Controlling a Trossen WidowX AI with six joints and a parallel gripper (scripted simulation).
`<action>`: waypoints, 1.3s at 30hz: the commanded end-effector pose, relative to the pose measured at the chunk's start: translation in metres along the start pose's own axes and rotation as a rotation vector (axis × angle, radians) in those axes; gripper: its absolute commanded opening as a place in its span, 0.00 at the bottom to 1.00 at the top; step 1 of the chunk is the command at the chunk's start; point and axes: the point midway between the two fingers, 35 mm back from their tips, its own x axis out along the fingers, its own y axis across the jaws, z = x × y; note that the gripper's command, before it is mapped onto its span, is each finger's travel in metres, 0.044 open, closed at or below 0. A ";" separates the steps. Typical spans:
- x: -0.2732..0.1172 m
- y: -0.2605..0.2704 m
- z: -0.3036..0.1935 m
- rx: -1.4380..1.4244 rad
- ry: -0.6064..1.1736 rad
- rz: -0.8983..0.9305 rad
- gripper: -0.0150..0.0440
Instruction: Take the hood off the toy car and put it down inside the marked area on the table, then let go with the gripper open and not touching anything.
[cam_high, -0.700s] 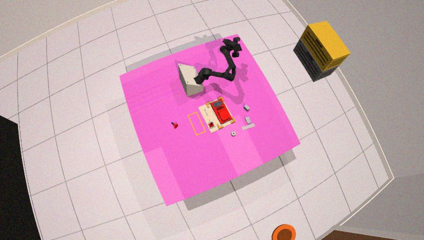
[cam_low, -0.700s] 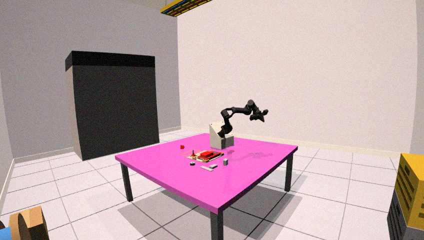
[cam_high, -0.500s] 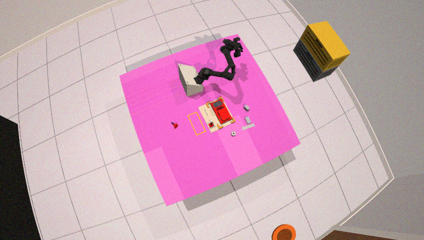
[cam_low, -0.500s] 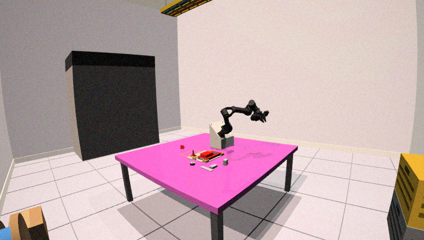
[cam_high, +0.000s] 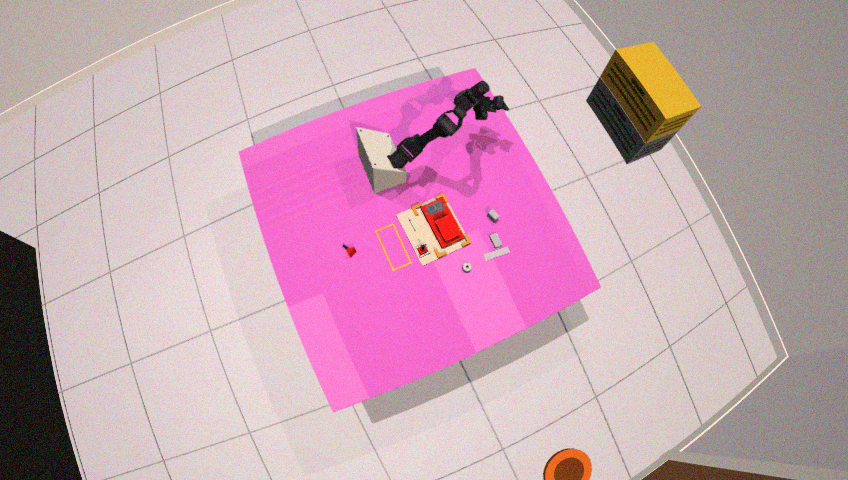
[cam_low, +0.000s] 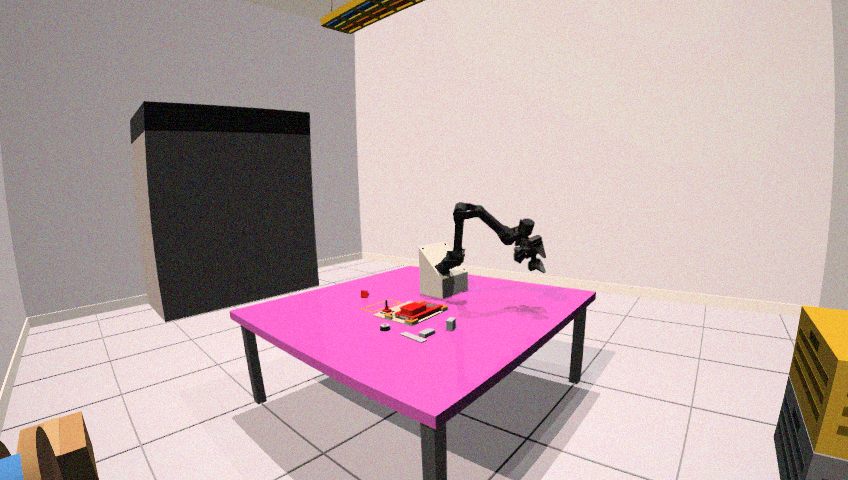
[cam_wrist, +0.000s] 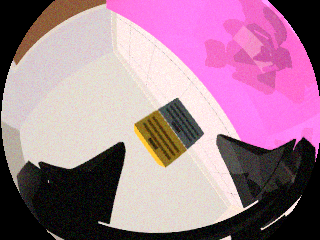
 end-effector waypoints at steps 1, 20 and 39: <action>0.035 -0.011 0.021 -0.303 -0.038 -0.022 1.00; 0.122 -0.018 0.299 -1.396 -0.249 -0.747 1.00; -0.047 0.019 0.517 -1.085 0.023 -1.317 1.00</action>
